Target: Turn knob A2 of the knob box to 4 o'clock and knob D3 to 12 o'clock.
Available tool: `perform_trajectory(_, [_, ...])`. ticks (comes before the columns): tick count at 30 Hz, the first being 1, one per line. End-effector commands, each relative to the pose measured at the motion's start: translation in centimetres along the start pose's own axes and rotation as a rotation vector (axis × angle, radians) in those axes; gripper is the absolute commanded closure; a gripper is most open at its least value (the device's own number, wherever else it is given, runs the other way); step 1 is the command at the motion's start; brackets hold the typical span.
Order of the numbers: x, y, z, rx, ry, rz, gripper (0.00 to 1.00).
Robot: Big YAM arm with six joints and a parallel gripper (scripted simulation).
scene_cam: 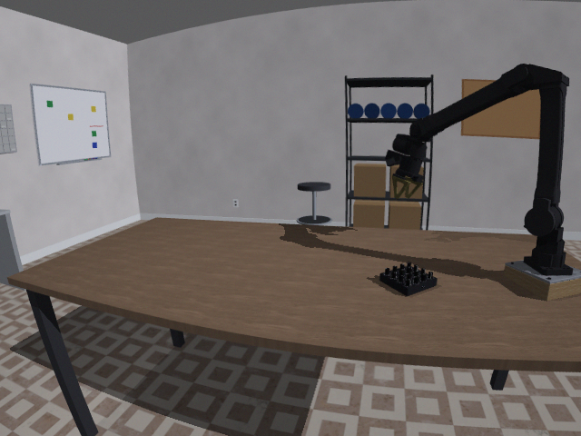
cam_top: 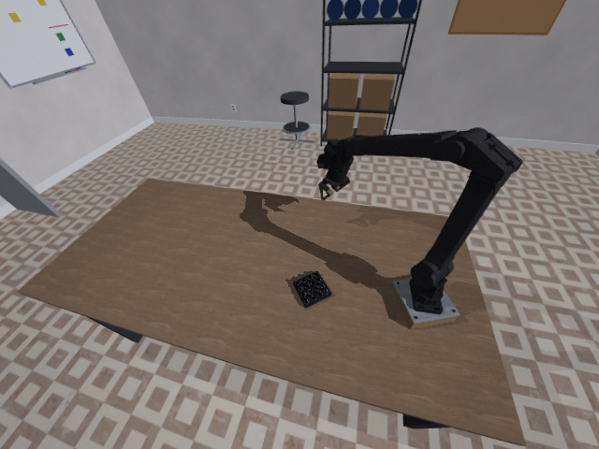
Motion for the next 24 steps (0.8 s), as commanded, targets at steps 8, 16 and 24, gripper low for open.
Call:
perform_trajectory(8, [10.1, 1.5, 1.5, 0.028, 0.073, -0.016, 0.00])
perform_trajectory(16, [18.4, 4.2, 5.9, 0.109, 0.163, 0.006, 0.00])
perform_trajectory(24, [22.9, 5.3, 9.2, 0.144, 0.213, 0.033, 0.00])
Point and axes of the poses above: the point where the finger pads meet when closed, its own y axis out along the fingers, its own x axis across the jaws, z = x × y, the point moved 9 cm from there along -y, back along the fingers, and after that the axes turned 4 degrees about y, right-handed, at the moved point
